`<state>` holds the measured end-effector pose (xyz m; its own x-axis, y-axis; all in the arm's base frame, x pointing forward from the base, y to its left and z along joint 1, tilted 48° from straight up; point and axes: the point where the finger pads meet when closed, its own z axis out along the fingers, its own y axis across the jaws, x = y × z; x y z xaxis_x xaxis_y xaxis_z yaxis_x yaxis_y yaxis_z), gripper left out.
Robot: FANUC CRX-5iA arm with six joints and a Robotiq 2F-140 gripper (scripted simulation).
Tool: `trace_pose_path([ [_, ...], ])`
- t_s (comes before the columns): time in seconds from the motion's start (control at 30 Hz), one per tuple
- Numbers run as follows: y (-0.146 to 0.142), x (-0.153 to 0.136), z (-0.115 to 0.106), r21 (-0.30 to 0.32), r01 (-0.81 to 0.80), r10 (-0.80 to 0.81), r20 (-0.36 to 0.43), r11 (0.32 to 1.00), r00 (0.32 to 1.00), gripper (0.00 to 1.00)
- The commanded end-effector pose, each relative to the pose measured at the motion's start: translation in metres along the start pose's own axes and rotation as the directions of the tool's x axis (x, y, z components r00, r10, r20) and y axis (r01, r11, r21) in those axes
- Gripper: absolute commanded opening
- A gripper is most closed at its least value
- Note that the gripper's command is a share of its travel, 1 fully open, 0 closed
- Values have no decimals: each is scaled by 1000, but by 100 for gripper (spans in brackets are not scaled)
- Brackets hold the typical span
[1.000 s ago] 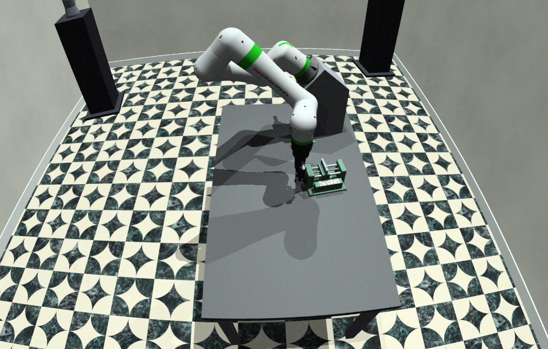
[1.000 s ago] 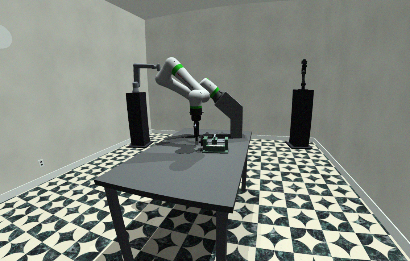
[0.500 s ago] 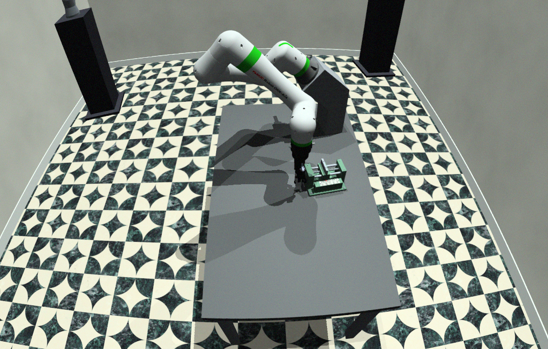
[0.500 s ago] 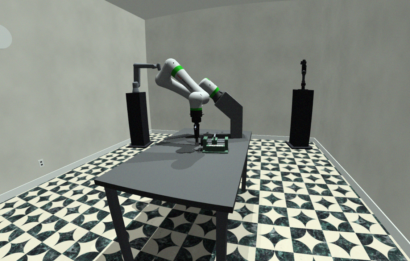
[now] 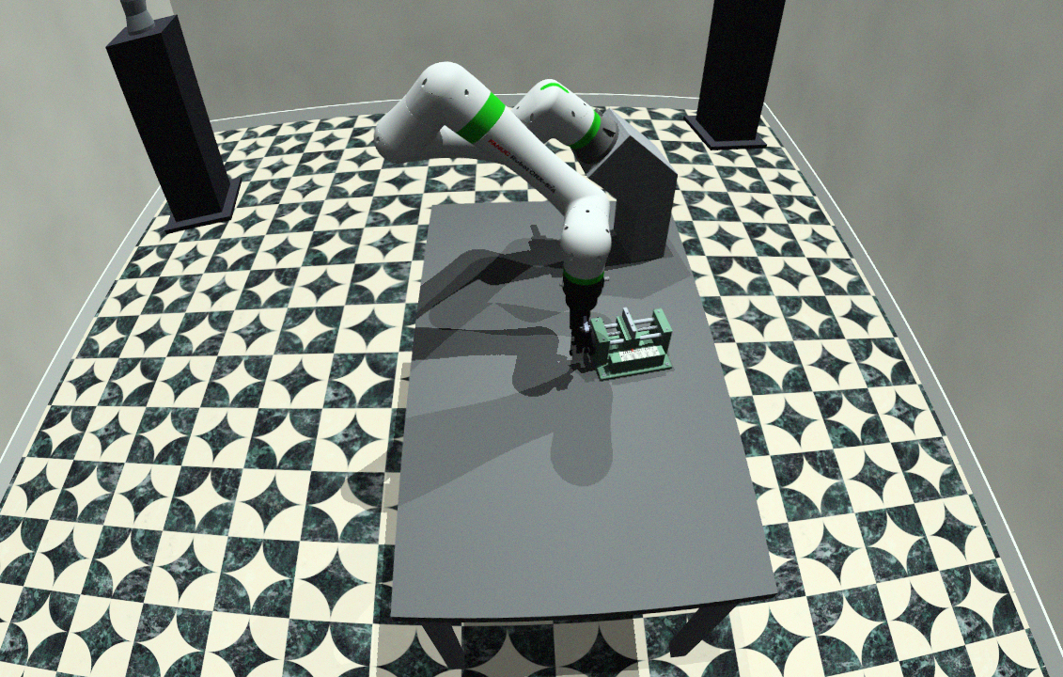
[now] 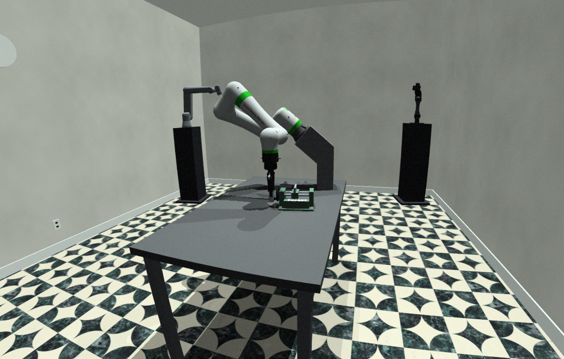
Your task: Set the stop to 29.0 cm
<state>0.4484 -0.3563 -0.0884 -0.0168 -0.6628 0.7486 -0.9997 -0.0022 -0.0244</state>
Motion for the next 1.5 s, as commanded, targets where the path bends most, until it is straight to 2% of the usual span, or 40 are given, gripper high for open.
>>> trace_pose_path([
  [0.0,1,0,1,0,0,0,0,1000,1000,4],
  [1.47,18,0,5,0,0,0,0,1000,1000,4],
])
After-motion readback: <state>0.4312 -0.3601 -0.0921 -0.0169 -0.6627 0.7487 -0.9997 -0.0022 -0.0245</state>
